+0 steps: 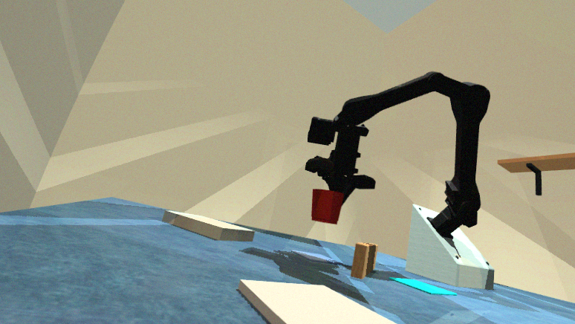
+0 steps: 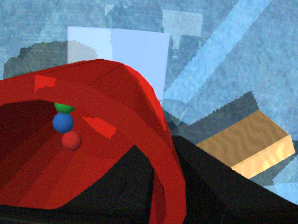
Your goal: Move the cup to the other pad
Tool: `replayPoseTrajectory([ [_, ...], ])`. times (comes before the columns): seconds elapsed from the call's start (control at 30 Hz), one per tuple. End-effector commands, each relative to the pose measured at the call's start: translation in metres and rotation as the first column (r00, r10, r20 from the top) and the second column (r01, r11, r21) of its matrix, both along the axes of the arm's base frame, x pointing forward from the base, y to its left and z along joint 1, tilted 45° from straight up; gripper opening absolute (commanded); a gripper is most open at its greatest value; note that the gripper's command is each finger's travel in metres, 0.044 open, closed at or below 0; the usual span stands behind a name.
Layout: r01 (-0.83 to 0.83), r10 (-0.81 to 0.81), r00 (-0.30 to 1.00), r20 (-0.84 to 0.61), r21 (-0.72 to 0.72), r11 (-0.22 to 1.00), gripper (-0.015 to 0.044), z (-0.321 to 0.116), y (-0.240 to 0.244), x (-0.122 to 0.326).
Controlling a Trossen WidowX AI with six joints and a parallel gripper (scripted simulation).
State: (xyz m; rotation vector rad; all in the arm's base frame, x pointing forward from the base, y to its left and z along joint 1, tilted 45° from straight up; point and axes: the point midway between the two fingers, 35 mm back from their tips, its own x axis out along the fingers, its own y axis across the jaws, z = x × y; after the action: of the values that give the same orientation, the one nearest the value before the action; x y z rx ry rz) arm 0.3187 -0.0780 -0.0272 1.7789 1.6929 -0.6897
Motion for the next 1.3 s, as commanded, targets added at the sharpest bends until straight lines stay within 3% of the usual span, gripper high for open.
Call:
replayPoseTrajectory([
  [0.0,0.0,0.0,1.0,-0.001,0.0,1.0,0.0,0.0,0.001,0.0],
  [1.27,-0.007,0.007,1.0,-0.005,0.002,1.0,0.0,0.043,0.039,-0.039],
])
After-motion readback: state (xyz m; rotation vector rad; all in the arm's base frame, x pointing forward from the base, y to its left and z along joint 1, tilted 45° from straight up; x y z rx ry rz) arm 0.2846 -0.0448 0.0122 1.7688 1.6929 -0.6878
